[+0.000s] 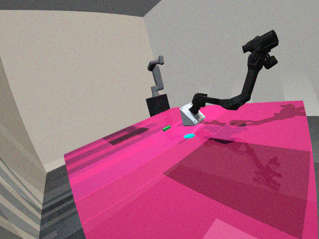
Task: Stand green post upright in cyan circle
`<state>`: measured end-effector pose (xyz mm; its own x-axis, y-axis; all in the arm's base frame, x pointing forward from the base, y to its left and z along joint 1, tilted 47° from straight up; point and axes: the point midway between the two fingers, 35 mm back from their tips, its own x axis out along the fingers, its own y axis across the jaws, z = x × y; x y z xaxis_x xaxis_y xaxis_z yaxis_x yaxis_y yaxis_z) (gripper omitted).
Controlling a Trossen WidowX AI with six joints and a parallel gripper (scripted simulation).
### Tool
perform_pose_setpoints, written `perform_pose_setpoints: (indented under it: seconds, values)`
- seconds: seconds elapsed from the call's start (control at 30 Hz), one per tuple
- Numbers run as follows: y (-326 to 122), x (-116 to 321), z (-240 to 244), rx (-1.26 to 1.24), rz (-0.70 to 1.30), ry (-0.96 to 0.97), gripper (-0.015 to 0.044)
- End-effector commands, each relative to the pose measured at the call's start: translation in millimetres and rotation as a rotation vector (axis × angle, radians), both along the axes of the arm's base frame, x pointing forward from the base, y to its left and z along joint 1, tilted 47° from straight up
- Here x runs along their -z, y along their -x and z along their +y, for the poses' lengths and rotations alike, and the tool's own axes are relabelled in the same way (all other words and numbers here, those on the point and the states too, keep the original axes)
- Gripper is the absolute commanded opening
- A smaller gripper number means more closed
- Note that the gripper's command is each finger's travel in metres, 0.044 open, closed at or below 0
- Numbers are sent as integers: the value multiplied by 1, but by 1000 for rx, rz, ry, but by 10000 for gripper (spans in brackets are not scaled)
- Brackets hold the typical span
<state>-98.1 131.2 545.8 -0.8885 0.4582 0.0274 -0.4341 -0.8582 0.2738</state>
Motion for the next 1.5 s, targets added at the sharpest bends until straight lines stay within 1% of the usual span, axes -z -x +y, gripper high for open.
perform_pose_setpoints:
  seconds: [0.0,0.1,0.17,0.2,0.4,0.57,0.8,1.13,1.47]
  values:
    - [1,0,-1,-3,0,-2,374]
    - [9,-2,-14,-42,-4,-38,295]
    - [19,-4,-33,-95,-8,-86,242]
    - [25,-5,-44,-128,-11,-114,233]
    - [52,-4,-113,-321,-27,-275,233]
    - [60,-1,-147,-405,-41,-359,233]
    - [72,20,-232,-606,-93,-599,233]
    - [63,74,-347,-909,-161,-945,233]
    - [25,151,-438,-1217,-226,-1279,233]
